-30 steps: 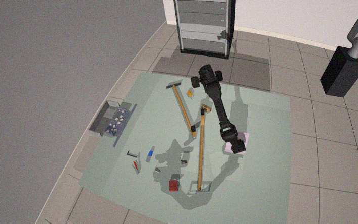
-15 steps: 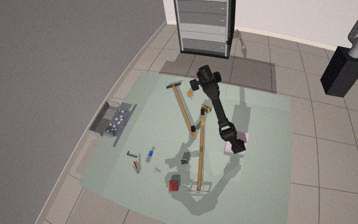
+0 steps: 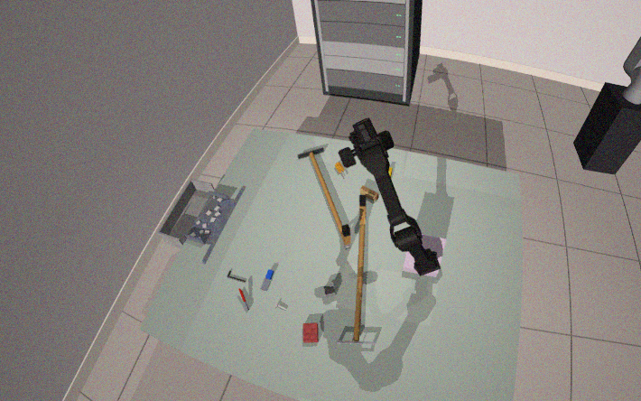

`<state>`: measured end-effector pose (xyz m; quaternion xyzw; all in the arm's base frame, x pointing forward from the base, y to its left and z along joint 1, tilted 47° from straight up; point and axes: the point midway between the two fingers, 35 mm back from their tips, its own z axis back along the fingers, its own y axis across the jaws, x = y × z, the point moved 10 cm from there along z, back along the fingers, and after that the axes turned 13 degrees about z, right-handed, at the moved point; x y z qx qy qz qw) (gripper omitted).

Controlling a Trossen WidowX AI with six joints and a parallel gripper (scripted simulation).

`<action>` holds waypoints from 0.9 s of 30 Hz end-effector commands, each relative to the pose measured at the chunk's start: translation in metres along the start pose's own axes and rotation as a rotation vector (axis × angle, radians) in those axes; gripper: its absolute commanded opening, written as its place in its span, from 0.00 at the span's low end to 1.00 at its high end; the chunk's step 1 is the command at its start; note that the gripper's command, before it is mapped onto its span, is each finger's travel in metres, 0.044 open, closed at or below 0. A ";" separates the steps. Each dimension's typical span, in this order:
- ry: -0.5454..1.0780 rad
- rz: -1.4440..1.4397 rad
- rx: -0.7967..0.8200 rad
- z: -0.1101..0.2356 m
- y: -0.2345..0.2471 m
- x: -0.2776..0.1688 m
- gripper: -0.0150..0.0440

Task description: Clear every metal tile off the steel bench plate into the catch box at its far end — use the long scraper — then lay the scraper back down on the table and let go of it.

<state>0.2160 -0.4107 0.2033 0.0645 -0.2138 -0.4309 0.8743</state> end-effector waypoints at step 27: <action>0.162 0.142 0.094 -0.035 0.016 -0.015 0.25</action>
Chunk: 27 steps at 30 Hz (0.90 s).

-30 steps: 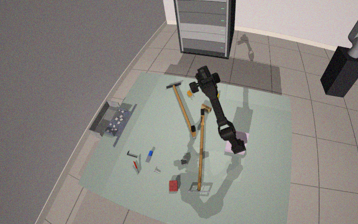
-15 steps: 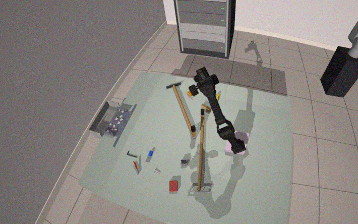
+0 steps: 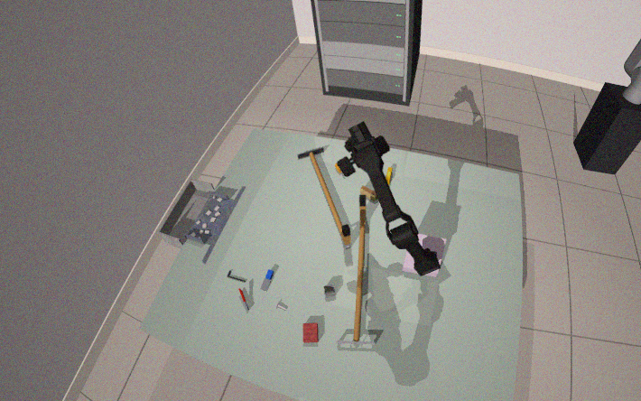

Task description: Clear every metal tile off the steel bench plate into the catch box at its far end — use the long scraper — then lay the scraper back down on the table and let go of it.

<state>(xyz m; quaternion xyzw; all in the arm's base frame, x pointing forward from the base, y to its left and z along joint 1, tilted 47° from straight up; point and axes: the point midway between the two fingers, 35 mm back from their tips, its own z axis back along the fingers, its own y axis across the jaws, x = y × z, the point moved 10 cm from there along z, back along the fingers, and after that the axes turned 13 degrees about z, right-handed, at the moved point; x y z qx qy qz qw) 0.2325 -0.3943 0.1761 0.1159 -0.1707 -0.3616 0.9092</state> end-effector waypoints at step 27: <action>0.150 0.136 0.108 -0.035 0.016 -0.010 0.25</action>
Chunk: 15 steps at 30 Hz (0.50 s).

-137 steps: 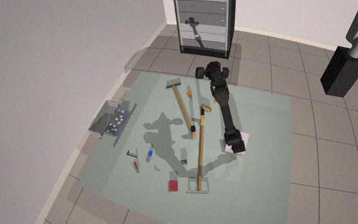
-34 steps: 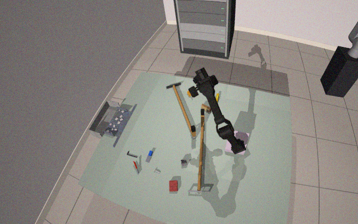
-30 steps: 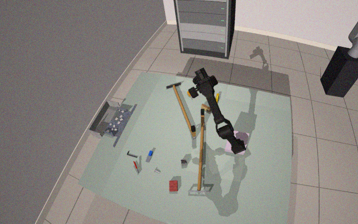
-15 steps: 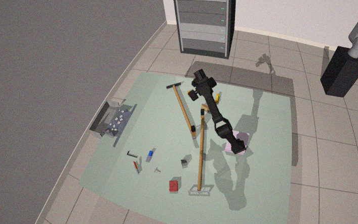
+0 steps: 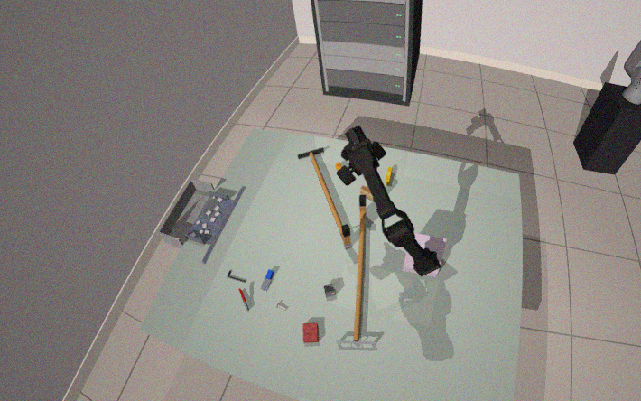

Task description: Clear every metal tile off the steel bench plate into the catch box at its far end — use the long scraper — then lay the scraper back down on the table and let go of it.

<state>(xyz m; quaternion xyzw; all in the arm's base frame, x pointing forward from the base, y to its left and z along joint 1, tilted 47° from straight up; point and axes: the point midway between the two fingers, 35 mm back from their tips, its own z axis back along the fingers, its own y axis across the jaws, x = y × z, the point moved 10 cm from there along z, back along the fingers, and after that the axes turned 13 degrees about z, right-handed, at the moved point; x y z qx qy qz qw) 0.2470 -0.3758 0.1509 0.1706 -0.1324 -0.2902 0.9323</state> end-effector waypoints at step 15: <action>0.084 0.081 0.074 -0.021 0.009 -0.003 0.25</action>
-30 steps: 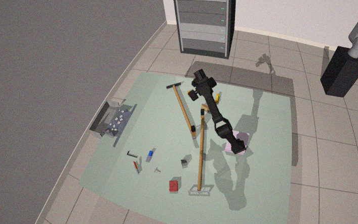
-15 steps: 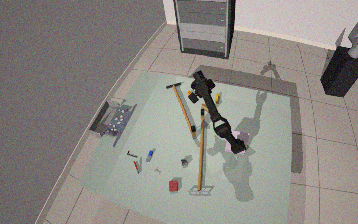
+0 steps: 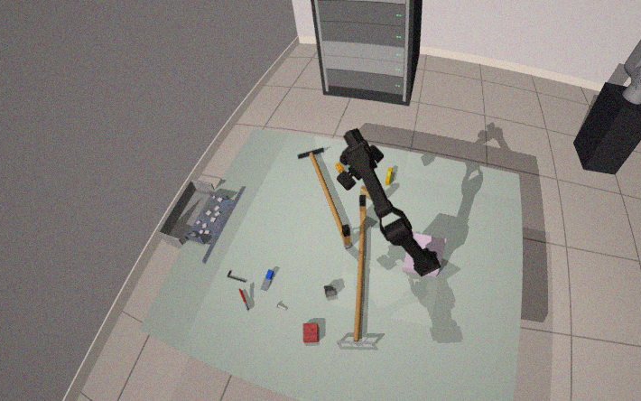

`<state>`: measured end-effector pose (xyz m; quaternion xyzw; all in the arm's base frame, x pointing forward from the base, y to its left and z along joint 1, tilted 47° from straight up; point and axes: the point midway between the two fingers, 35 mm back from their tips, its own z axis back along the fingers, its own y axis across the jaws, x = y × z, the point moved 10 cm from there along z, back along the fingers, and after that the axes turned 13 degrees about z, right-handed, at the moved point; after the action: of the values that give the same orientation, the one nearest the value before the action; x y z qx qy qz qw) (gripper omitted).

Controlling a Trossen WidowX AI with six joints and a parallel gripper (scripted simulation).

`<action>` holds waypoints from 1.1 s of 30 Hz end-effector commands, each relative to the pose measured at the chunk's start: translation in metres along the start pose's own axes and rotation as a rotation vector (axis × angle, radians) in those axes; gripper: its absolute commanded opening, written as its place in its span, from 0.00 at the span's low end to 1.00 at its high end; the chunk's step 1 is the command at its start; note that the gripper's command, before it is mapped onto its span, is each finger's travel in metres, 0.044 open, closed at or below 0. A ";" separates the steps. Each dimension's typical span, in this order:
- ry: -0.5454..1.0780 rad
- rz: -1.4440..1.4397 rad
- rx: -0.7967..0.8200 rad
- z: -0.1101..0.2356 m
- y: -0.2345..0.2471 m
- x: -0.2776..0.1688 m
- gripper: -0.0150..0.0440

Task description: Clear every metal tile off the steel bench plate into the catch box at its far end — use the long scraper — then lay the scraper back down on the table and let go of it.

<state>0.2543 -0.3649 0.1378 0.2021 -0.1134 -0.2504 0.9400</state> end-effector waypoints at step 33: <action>0.152 0.148 0.153 -0.040 0.016 -0.005 0.25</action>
<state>0.2684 -0.3396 0.1113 0.2733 -0.0772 -0.1646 0.9446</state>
